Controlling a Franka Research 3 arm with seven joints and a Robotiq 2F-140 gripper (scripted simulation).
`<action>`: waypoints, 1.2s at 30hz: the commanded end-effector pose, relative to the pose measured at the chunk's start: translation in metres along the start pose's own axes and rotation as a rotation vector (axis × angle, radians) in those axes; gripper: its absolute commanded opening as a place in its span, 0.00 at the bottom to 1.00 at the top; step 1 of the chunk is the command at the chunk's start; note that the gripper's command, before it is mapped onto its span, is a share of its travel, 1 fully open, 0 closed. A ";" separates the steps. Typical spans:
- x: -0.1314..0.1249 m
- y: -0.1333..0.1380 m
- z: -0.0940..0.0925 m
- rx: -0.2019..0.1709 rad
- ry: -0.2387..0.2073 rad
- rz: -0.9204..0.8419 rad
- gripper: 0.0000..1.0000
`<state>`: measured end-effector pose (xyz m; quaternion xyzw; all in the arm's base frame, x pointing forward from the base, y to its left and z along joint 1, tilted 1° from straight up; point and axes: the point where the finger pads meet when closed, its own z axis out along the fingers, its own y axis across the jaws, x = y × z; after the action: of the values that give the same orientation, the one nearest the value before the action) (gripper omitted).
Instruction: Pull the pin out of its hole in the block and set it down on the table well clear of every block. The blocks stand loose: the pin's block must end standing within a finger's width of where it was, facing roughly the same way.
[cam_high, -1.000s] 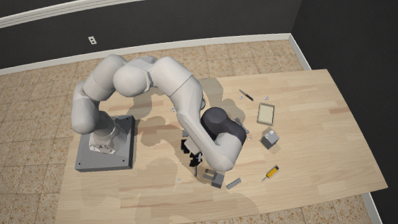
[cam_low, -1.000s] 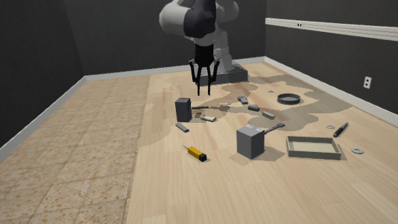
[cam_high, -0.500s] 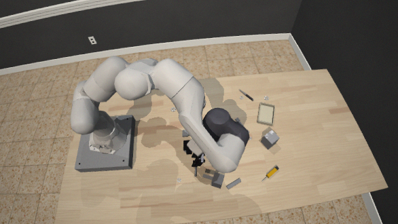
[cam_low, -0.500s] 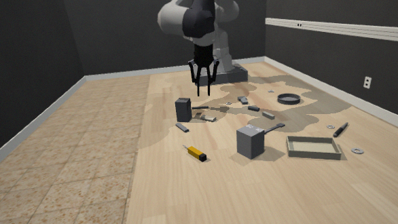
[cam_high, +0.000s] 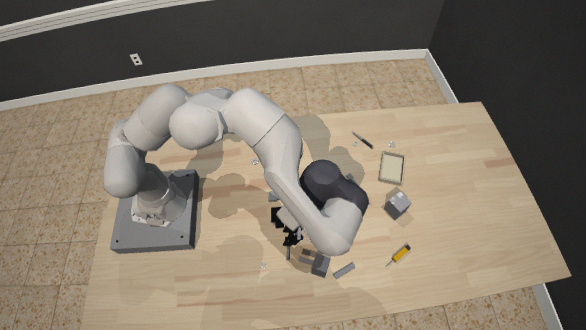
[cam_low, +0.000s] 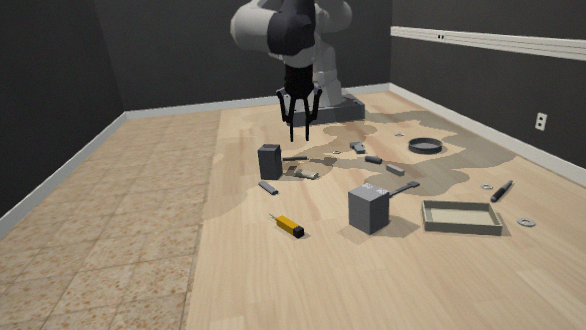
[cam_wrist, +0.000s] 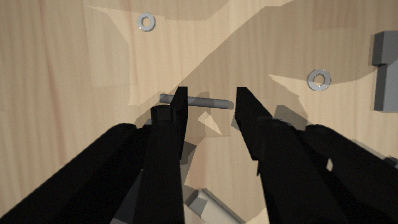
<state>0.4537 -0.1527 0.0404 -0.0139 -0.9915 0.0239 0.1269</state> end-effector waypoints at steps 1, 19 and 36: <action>-0.001 -0.002 -0.002 -0.006 0.003 -0.009 0.34; -0.007 -0.007 -0.007 -0.016 -0.005 -0.008 0.34; -0.017 -0.017 -0.016 -0.032 -0.020 -0.001 0.34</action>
<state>0.4741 -0.1718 0.0519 -0.0185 -0.9932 0.0119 0.1143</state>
